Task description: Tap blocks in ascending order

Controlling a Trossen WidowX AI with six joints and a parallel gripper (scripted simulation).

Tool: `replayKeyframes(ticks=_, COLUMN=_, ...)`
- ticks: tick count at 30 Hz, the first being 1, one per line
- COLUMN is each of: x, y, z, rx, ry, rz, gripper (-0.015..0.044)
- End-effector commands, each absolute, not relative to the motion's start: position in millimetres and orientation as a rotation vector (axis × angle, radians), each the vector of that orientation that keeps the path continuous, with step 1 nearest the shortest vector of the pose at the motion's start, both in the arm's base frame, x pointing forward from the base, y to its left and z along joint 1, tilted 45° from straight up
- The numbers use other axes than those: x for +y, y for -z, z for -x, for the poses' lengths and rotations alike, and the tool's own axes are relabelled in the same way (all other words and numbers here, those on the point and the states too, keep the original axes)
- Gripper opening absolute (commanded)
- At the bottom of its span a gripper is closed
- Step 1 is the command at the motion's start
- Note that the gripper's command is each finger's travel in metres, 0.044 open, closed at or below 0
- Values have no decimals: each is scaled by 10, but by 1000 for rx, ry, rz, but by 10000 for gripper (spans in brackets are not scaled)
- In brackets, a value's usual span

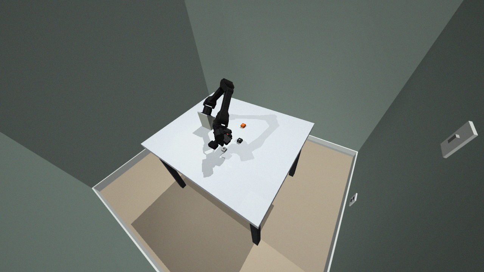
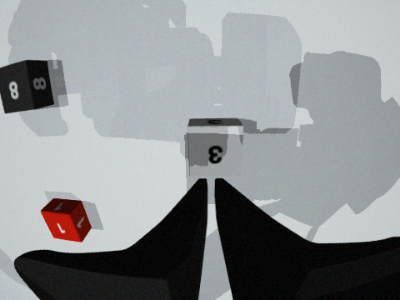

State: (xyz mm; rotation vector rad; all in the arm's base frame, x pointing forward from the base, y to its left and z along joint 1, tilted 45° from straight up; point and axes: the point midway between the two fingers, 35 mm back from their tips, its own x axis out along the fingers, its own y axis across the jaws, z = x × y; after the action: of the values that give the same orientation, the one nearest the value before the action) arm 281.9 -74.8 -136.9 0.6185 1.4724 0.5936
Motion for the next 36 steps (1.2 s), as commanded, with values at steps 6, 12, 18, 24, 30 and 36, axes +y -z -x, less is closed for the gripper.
replayKeyframes(ticks=6, x=-1342, y=758, z=-2840, rx=1469, ry=-593, rz=-595, gripper=20)
replayKeyframes(ticks=12, x=-1343, y=707, z=-2858, rx=1470, ry=-593, rz=-595, gripper=20)
replayKeyframes(ticks=18, x=-714, y=77, z=-3318, rx=1468, ry=-591, rz=-596, gripper=20)
replayKeyframes(ticks=24, x=-420, y=-180, z=-3429, rx=1466, ry=-601, rz=-602, gripper=20)
replayKeyframes(ticks=30, x=-65, y=194, z=-3463, rx=1465, ry=-600, rz=-602, gripper=20)
replayKeyframes(ticks=36, x=152, y=395, z=-3443, rx=1465, ry=-604, rz=-605, gripper=20)
